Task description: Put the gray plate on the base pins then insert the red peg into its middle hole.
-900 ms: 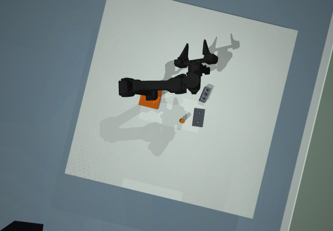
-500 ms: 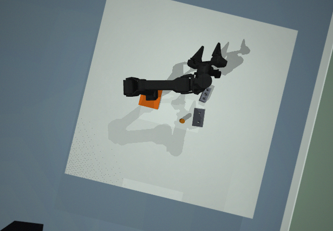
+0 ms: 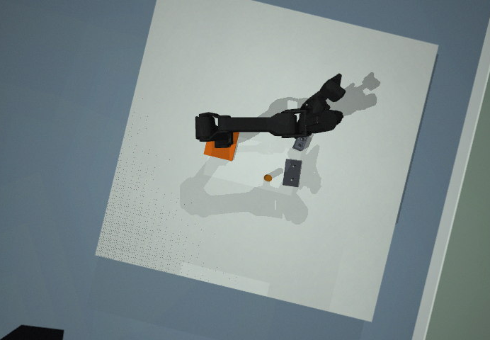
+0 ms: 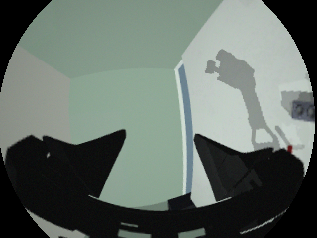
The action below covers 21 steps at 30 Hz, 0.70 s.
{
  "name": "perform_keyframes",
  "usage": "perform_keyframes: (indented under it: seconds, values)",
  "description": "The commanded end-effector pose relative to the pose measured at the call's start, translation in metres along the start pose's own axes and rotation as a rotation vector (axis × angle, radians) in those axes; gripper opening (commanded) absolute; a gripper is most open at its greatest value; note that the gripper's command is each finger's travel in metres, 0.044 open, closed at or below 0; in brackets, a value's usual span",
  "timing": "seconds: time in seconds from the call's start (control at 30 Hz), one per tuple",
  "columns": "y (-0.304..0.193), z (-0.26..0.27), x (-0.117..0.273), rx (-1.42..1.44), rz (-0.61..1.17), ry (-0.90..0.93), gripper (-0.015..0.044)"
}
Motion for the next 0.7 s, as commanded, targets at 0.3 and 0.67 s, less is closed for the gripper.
perform_keyframes:
  seconds: [0.3,0.67]
  values:
    - [0.052,-0.104,0.002,0.907,0.222,-0.744,0.044]
    - [0.053,-0.146,0.03,1.301,0.787,-0.941,0.044]
Point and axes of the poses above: the point midway between the two fingers, 35 mm back from their tips, its own x axis back along the fingers, its own z axis across the jaws, y = z × x, the point moved 3 cm from there along x, back along the fingers, and after that the axes turned 7 degrees about x, right-handed, at the moved point
